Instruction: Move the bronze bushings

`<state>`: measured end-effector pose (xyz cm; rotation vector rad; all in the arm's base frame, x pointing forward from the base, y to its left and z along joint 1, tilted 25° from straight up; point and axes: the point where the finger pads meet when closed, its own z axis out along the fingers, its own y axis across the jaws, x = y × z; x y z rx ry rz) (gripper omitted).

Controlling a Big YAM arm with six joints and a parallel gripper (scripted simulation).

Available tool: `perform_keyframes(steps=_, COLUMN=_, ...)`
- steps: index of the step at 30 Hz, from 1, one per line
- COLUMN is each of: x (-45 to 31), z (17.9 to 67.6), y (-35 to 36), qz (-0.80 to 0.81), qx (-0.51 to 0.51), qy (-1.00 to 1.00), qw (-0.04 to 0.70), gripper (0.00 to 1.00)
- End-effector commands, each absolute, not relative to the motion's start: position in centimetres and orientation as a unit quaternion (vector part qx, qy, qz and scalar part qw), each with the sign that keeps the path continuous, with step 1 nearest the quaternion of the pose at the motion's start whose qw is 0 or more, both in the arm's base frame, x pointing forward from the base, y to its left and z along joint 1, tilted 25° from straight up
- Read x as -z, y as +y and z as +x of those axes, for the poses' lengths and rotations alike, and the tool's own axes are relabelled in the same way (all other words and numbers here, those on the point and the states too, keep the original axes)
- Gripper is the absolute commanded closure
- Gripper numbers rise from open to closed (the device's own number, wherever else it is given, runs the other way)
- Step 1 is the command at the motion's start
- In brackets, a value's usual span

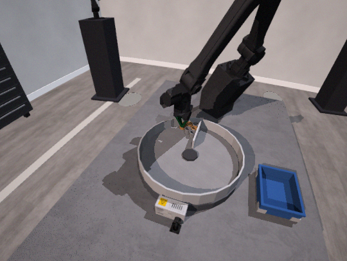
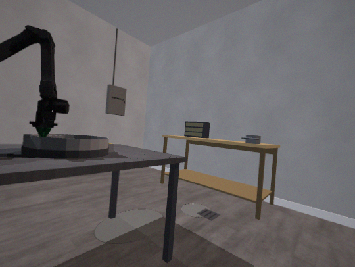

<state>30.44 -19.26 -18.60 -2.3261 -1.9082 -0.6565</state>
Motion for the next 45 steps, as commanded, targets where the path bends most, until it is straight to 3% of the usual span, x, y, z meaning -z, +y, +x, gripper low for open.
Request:
perform_keyframes(steps=1, x=18.5, z=30.2, y=-19.4, qz=-0.760, qx=0.214, qy=-0.613, qw=0.034, gripper=1.00)
perform_keyframes(steps=22, x=11.9, z=28.6, y=-22.4, qz=-0.757, qx=0.213, qy=-0.617, qw=0.020, gripper=1.00)
perform_keyframes(steps=45, x=10.5, z=28.8, y=-23.3, qz=-0.756, qx=0.213, qy=-0.618, qw=0.011, gripper=1.00)
